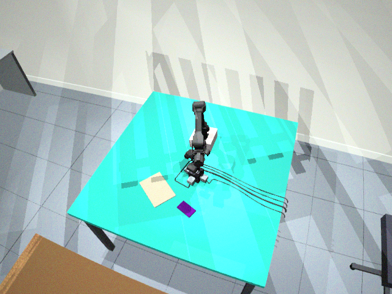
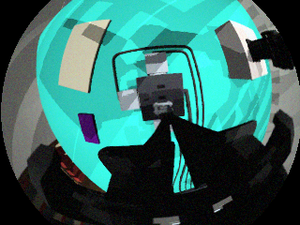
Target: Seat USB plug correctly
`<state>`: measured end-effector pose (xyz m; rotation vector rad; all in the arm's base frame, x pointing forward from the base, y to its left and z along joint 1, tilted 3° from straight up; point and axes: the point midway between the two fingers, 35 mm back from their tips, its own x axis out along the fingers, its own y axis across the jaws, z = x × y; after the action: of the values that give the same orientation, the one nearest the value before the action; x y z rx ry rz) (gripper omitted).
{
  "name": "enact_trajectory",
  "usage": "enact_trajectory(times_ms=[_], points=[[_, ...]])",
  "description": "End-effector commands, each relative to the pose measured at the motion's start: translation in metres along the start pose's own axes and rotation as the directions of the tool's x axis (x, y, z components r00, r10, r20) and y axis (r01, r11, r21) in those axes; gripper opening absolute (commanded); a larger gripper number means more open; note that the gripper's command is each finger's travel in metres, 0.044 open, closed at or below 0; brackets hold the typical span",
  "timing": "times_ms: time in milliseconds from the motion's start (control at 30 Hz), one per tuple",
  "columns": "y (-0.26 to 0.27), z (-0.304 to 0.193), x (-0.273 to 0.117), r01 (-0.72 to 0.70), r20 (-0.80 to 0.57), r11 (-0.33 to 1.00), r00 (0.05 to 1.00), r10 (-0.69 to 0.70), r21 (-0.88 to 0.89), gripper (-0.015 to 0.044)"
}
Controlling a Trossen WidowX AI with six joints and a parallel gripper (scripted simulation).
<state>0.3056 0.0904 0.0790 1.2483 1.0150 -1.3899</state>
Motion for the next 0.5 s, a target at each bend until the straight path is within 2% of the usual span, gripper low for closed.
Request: enact_trajectory(times_ms=[0,467], points=[[0.0001,0.0011,0.0003,-0.001,0.01,1.0,1.0,0.0,0.004,0.0],[0.0001,0.0021,0.0021,-0.001,0.027,1.0,1.0,0.001,0.004,0.0]])
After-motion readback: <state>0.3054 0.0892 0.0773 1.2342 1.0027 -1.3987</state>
